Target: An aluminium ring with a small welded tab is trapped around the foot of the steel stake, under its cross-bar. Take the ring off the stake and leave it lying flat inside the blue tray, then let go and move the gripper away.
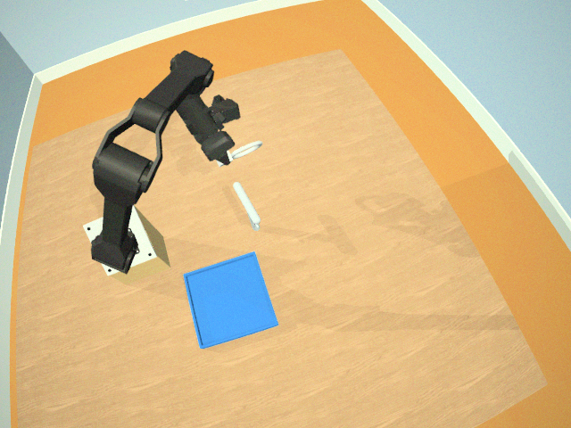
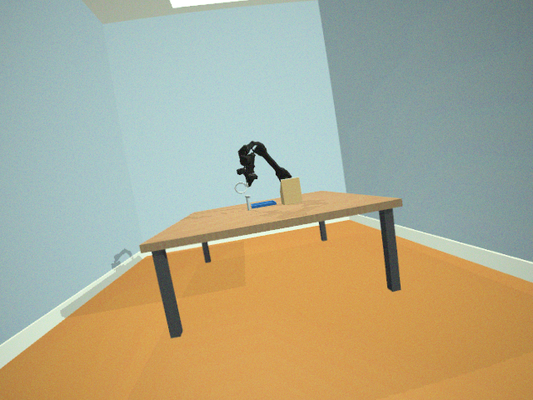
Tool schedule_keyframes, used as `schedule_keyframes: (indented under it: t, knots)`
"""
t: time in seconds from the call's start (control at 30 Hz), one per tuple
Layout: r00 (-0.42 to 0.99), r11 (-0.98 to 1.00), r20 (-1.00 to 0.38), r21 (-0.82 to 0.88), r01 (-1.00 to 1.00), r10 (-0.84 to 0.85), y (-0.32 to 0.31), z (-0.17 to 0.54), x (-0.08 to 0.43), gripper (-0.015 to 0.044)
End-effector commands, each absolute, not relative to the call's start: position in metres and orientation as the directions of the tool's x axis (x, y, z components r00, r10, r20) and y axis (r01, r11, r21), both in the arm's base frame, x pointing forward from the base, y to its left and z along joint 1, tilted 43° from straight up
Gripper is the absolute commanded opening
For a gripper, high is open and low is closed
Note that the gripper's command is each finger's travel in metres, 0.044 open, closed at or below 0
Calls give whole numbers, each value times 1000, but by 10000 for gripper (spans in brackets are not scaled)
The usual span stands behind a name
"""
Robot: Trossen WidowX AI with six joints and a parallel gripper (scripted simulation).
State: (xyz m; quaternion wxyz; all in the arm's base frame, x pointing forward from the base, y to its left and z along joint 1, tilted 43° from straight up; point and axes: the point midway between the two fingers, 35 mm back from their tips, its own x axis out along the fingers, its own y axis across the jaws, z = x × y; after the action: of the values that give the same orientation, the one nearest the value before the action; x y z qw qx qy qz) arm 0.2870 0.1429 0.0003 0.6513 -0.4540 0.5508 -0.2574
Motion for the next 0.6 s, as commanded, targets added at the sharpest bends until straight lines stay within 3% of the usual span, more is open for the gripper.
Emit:
schedule_keyframes:
  t: [0.0, 0.57]
  knots:
    - [262, 450, -480, -877, -168, -837, 143, 1, 295, 0]
    - [262, 448, -477, -878, -166, -839, 145, 0, 323, 0]
